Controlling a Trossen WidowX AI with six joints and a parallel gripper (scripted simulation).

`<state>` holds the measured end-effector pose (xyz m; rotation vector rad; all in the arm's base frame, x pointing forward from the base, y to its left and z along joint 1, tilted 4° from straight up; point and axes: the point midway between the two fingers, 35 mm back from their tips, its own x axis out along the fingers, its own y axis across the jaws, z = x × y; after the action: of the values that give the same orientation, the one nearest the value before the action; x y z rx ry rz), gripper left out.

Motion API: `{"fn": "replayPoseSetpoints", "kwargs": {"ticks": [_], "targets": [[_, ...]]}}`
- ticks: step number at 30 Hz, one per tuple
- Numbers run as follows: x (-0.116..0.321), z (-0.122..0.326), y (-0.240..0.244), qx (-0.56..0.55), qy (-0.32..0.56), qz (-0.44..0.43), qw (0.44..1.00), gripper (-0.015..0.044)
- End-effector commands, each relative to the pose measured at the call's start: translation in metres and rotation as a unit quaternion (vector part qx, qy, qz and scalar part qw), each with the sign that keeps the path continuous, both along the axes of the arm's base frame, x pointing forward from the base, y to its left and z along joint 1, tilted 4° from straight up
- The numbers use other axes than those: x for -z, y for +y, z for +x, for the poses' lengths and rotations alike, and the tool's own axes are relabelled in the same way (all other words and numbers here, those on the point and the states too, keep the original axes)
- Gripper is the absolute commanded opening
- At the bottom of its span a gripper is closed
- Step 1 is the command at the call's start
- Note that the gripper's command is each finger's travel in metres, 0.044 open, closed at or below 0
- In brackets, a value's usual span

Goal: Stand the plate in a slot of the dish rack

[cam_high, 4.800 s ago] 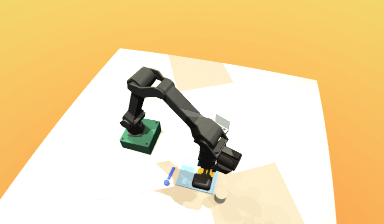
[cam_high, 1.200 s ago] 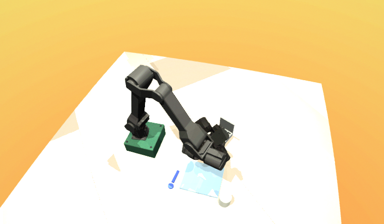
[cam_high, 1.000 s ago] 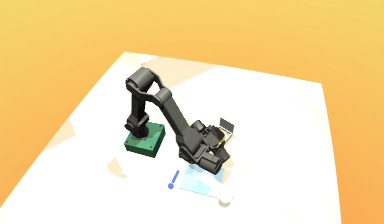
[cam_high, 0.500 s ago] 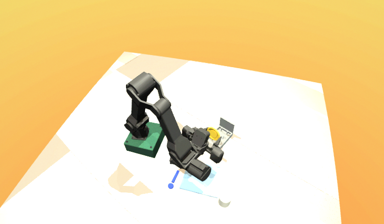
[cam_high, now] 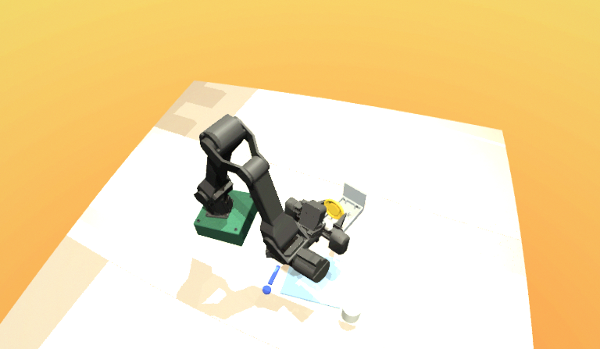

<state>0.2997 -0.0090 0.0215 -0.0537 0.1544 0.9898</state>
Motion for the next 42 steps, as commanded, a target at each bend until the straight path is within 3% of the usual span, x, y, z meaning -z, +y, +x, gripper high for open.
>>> {"fn": "replayPoseSetpoints", "kwargs": {"ticks": [1, 19, 33, 42], "targets": [[0.008, 0.000, 0.004, -0.001, 0.006, 0.004, 1.000, 0.0000], [0.048, 0.001, 0.010, -0.001, 0.005, 0.004, 1.000, 0.0000], [0.044, 0.000, 0.011, 0.000, 0.012, 0.008, 1.000, 0.0000], [0.044, 0.001, 0.011, 0.000, 0.010, 0.007, 1.000, 0.0236]]}}
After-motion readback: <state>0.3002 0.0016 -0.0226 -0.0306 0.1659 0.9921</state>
